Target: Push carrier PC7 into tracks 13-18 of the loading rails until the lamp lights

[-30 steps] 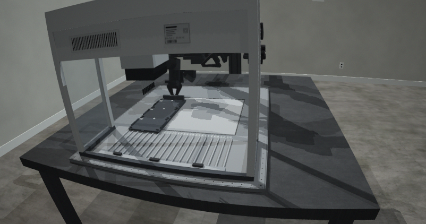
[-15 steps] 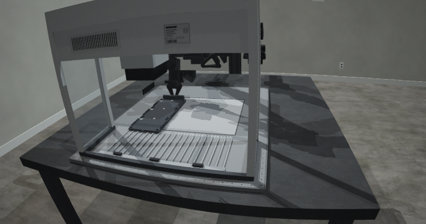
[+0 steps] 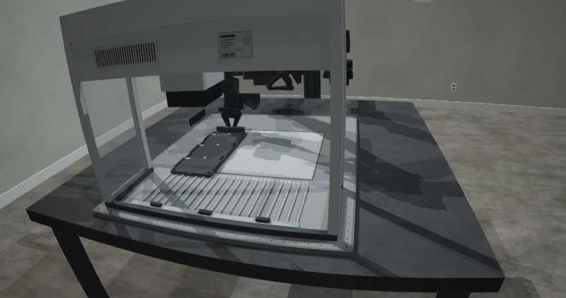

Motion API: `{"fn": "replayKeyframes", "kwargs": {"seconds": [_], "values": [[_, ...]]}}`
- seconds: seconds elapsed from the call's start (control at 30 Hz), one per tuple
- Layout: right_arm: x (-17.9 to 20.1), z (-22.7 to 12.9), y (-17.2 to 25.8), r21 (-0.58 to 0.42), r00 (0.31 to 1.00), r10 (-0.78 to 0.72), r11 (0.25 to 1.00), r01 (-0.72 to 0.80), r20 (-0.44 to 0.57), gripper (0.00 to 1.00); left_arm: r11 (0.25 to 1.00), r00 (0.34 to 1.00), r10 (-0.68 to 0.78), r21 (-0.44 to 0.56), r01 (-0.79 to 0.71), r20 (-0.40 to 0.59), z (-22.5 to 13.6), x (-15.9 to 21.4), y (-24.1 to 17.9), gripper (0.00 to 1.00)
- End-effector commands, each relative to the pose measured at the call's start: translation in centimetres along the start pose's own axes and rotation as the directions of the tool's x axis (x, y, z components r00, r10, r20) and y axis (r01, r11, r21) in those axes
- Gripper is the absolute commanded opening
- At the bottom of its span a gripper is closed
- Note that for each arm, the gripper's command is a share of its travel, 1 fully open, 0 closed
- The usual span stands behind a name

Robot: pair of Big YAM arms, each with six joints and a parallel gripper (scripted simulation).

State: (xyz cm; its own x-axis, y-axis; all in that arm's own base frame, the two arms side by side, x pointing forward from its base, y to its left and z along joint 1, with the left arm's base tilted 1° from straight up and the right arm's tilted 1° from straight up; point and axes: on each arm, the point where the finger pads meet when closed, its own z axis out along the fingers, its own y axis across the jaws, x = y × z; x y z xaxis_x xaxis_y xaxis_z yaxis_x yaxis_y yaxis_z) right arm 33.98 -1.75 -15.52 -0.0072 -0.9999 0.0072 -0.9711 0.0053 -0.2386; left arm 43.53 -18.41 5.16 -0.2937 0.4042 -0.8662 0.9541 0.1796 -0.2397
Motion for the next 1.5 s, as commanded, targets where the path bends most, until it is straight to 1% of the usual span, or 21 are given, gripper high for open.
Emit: {"fn": "replayKeyframes", "kwargs": {"seconds": [0.0, 0.27, 0.33, 0.9, 1.0, 1.1, 1.2, 1.33, 1.4, 1.47], "values": [[-0.5, 1.3, -7.1, 0.114, 1.0, -0.001, 0.993, 0.0, 0.003, 0.0, 1.0, 1.0, 0.026, -0.012, -0.025, 0.007, 0.0, -1.1, 1.1, 1.0], [-0.5, 1.3, -7.1, 0.114, 1.0, -0.001, 0.993, 0.0, 0.003, 0.0, 1.0, 1.0, 0.03, -0.004, -0.03, 0.002, 0.3, -0.6, 1.7, 1.0], [-0.5, 0.6, -7.2, 0.132, 1.0, -0.001, 0.991, 0.001, 0.002, 0.0, 1.0, 1.0, 0.03, -0.003, -0.03, 0.002, 0.3, -0.6, 1.7, 1.0], [0.0, 0.2, -4.0, 0.123, 1.0, -0.001, 0.992, 0.001, 0.0, 0.0, 1.0, 1.0, 0.028, -0.003, -0.028, 0.002, 0.3, -0.6, 1.7, 1.0], [0.0, -1.5, -4.0, 0.138, 1.0, -0.001, 0.99, 0.001, -0.001, 0.0, 1.0, 1.0, 0.028, -0.003, -0.028, 0.002, 0.3, -0.6, 1.7, 1.0], [0.0, -2.9, -3.4, 0.131, 1.0, -0.001, 0.991, 0.001, 0.0, 0.0, 1.0, 1.0, 0.028, -0.003, -0.028, 0.002, 0.3, -0.6, 1.7, 1.0], [-0.1, -3.3, -2.9, 0.13, 1.0, -0.001, 0.992, 0.001, 0.0, 0.0, 1.0, 1.0, 0.028, -0.003, -0.028, 0.002, 0.3, -0.6, 1.7, 1.0], [-0.1, -5.0, -2.3, 0.124, 1.0, -0.003, 0.992, 0.003, 0.0, 0.0, 1.0, 1.0, 0.028, -0.003, -0.028, 0.002, 0.3, -0.6, 1.7, 1.0], [-0.1, -5.0, -2.3, 0.124, 1.0, -0.003, 0.992, 0.003, 0.0, 0.0, 1.0, 1.0, 0.028, -0.003, -0.028, 0.002, 0.3, -0.6, 1.7, 1.0], [-0.1, -6.1, -2.5, 0.125, 1.0, -0.002, 0.992, 0.002, -0.001, 0.0, 1.0, 1.0, 0.028, -0.003, -0.028, 0.002, 0.3, -0.6, 1.7, 1.0]]}}
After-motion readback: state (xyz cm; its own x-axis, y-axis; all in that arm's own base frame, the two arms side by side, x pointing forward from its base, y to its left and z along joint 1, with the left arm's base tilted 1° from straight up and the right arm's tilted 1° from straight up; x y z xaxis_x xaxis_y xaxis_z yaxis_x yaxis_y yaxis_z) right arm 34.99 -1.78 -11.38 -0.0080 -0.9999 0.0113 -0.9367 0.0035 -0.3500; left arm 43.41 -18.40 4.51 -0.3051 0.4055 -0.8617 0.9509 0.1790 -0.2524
